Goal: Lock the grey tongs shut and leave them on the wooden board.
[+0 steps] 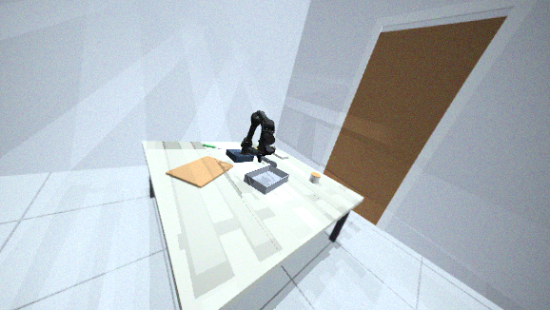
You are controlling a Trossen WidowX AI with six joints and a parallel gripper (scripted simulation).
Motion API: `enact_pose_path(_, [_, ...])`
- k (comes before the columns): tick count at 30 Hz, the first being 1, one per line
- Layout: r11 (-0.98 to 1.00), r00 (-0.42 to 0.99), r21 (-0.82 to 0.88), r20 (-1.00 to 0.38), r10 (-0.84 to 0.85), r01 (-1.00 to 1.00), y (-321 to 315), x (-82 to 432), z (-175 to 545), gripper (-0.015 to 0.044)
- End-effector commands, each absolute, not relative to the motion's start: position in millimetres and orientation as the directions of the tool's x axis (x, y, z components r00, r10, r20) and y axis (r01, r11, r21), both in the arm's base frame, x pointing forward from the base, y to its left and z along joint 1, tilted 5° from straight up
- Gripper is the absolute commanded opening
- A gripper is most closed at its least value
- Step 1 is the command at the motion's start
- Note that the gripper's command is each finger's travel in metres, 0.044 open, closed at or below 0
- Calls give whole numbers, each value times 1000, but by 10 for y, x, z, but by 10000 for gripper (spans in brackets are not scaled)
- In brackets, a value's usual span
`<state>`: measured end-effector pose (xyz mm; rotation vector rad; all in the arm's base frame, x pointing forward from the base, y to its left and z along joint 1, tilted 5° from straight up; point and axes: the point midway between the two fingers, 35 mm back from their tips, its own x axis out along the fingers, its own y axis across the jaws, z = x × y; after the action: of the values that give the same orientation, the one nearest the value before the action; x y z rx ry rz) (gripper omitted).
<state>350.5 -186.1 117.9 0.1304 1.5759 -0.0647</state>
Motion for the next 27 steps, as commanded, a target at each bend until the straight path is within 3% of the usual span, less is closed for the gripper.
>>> enact_pose_path(1, [953, -8, 33, -999, 38, 301, -1953, 3457, 1183, -150])
enact_pose_path(15, [652, -17, 9, -999, 34, 758, -2187, 3313, 1182, -150])
enact_pose_path(27, [233, -24, -17, -999, 30, 972, -2380, 3177, 1181, -150])
